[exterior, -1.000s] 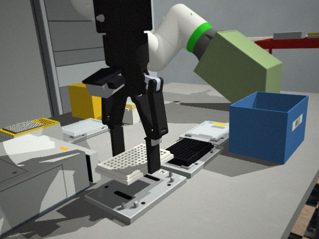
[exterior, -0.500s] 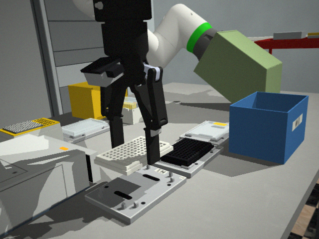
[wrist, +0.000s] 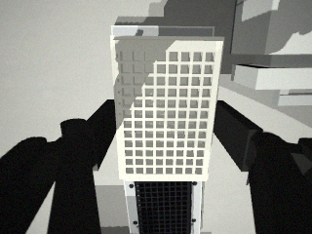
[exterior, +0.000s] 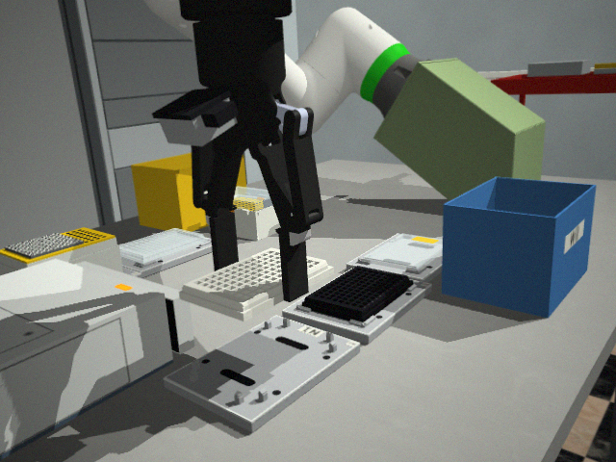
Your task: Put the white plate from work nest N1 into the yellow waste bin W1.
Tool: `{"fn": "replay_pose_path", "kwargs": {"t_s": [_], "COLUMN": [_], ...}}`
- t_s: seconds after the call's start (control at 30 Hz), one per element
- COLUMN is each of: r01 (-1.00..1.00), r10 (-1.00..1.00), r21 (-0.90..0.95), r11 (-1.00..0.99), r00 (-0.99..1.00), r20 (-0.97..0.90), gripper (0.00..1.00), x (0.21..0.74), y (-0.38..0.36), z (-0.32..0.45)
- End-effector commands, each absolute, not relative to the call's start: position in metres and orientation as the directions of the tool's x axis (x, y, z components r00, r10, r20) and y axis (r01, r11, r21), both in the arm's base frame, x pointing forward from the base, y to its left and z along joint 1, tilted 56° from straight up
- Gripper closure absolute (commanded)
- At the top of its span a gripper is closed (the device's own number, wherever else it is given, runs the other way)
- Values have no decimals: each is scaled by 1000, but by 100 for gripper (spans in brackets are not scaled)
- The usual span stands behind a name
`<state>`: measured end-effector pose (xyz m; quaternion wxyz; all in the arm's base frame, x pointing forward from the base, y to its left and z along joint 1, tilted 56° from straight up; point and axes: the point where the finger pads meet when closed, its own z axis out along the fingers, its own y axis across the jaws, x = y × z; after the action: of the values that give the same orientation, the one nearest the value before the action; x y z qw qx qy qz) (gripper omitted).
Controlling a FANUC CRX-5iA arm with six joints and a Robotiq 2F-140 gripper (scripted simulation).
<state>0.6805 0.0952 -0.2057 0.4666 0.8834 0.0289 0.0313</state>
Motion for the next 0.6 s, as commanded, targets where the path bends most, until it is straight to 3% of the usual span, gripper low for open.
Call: {"fn": "replay_pose_path", "kwargs": {"t_s": [0.0,0.57], "r01": [22,22], "r10": [82,82], "r21": [826,826], "r11": [-564,-564], "r00": [996,996], "r20": [30,30], "gripper": [90,90], "x": [681,679], "y": [101,118], "z": [-202,-191]}}
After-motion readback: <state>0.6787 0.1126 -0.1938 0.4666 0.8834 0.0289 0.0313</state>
